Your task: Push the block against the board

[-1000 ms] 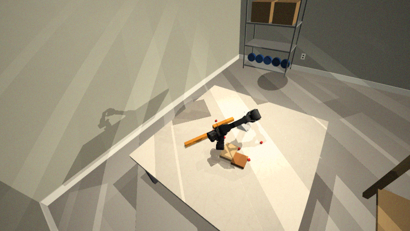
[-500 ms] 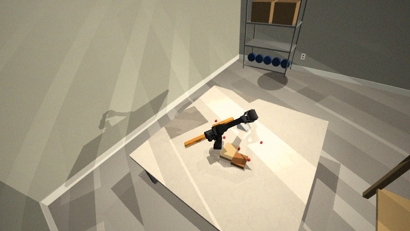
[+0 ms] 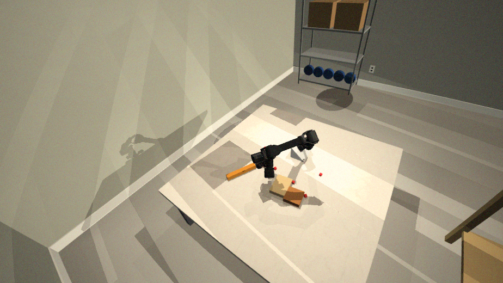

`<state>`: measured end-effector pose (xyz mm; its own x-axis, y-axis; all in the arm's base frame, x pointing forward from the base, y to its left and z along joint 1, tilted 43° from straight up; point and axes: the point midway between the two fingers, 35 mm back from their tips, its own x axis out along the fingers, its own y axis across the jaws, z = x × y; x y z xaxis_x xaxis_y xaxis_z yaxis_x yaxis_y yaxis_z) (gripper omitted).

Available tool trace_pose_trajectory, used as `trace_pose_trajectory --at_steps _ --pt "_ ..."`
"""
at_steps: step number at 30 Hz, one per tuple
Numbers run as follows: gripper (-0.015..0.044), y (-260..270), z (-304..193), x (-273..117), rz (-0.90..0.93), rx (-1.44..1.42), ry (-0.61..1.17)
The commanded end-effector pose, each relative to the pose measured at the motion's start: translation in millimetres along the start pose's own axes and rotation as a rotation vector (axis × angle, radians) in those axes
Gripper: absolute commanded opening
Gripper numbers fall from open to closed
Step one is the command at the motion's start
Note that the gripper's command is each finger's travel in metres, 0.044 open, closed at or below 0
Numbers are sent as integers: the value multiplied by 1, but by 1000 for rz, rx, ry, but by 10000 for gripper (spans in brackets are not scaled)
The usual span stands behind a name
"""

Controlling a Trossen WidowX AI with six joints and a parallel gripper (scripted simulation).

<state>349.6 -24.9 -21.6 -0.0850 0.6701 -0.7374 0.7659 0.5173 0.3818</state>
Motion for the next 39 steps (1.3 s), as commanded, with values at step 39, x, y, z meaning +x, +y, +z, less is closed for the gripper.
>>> trace_pose_trajectory --at_steps 39 --pt "0 -21 -121 53 0 -1079 12"
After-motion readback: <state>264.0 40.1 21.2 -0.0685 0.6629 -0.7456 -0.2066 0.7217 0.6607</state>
